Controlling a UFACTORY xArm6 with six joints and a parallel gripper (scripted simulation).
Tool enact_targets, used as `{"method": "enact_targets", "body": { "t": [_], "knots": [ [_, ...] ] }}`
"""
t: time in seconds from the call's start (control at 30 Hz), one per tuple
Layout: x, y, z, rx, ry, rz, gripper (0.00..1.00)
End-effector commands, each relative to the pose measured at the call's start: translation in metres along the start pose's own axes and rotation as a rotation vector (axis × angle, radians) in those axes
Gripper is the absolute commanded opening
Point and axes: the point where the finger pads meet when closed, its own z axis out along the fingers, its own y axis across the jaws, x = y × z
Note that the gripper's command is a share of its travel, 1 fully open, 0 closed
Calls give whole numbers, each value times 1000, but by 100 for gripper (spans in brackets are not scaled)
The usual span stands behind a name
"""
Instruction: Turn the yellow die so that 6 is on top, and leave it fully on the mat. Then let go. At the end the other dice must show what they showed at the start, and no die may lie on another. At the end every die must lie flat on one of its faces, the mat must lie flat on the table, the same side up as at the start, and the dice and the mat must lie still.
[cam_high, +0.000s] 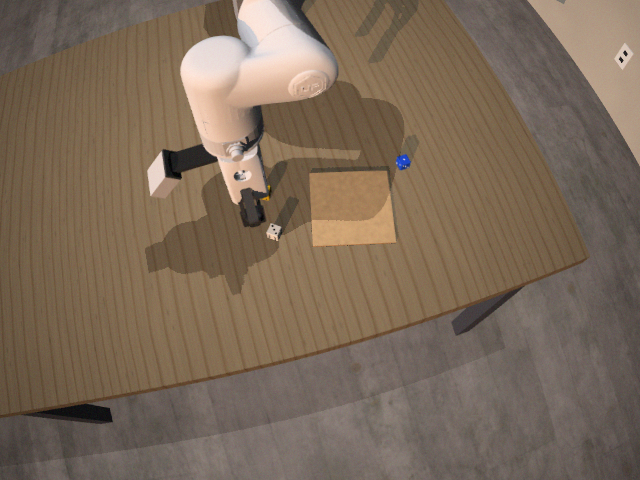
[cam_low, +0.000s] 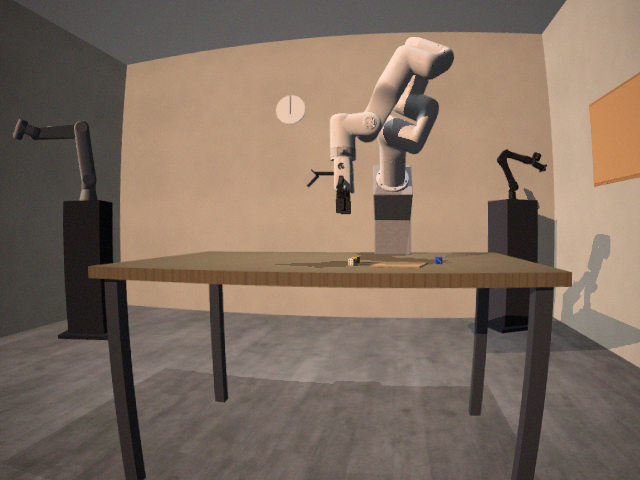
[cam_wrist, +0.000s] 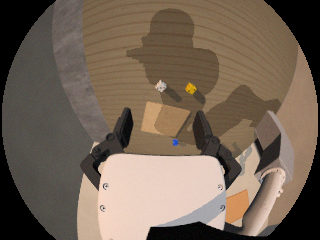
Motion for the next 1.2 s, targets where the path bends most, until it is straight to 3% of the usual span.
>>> {"method": "enact_targets", "body": {
  "t": [0.0,0.23,0.73,1.17],
  "knots": [
    [0,-1,4,2,1,-1,100],
    [0,-1,22,2,1,-1,100],
    [0,-1,98,2,1,-1,100],
    [0,-1,110,2,1,-1,100]
  ]
}}
